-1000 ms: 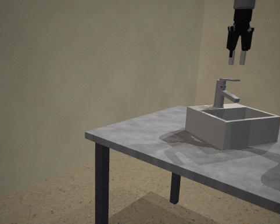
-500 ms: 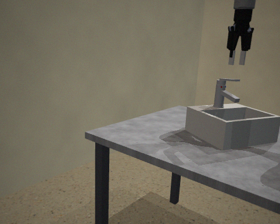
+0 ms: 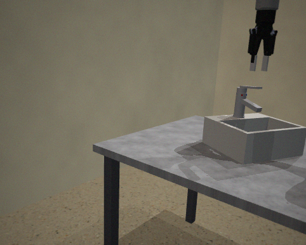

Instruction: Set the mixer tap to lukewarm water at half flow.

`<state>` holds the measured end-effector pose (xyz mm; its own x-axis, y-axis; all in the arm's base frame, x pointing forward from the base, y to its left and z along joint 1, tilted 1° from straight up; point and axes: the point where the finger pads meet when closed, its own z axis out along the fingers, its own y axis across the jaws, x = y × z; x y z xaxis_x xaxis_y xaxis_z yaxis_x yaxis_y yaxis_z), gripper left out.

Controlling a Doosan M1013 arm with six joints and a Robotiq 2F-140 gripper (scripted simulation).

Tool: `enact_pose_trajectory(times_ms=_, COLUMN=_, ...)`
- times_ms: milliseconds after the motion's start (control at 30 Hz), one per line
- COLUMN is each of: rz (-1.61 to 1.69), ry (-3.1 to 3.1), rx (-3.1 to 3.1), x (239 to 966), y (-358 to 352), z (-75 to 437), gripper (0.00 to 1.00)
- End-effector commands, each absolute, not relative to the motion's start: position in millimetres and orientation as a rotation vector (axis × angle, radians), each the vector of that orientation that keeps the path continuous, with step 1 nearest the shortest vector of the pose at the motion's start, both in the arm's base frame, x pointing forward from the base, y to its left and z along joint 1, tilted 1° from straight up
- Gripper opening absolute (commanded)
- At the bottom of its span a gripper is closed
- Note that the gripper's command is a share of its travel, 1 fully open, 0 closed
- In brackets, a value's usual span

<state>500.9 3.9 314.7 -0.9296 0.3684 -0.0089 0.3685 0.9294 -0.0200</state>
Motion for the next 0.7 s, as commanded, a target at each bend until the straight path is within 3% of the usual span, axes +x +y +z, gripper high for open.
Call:
enact_pose_trajectory(times_ms=0, rz=-0.033, ry=3.081, rx=0.588, x=500.9, y=3.8, z=314.5, gripper=0.39)
enact_pose_trajectory(times_ms=667, rz=-0.033, ry=3.081, rx=0.588, x=500.9, y=3.3, z=299.2, gripper=0.39)
